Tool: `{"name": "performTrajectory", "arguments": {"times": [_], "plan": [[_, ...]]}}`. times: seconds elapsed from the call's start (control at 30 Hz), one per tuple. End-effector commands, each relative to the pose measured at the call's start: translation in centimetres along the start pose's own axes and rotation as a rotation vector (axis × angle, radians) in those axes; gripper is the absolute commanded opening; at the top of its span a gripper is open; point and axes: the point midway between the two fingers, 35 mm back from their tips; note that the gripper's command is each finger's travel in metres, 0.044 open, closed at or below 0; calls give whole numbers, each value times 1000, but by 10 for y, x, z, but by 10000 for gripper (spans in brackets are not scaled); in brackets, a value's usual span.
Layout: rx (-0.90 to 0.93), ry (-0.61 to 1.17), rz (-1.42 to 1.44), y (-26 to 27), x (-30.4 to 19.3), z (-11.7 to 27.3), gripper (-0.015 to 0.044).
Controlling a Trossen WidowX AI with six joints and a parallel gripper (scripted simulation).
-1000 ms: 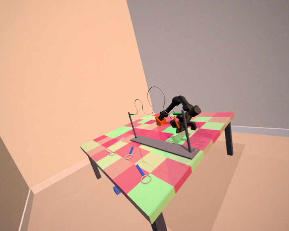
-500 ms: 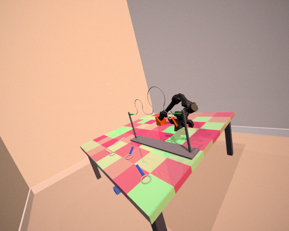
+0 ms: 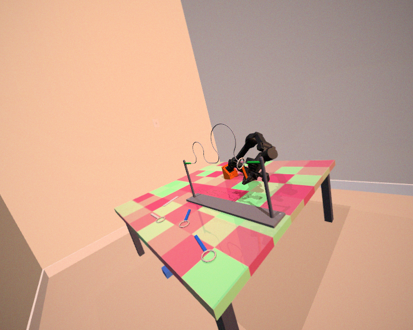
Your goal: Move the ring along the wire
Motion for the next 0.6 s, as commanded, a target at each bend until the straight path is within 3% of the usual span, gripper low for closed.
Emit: {"name": "performTrajectory", "arguments": {"times": [0.0,0.57], "plan": [[-42,-8,65,-14,2,3,-150],[-241,-2,410,-73,12,10,-150]]}}
Point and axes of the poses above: the point midway between the two fingers, 35 mm back from their tips, its own z axis back along the fingers, its own y axis across the jaws, x = y × z, and after that the axes turned 3 degrees about z, right-handed
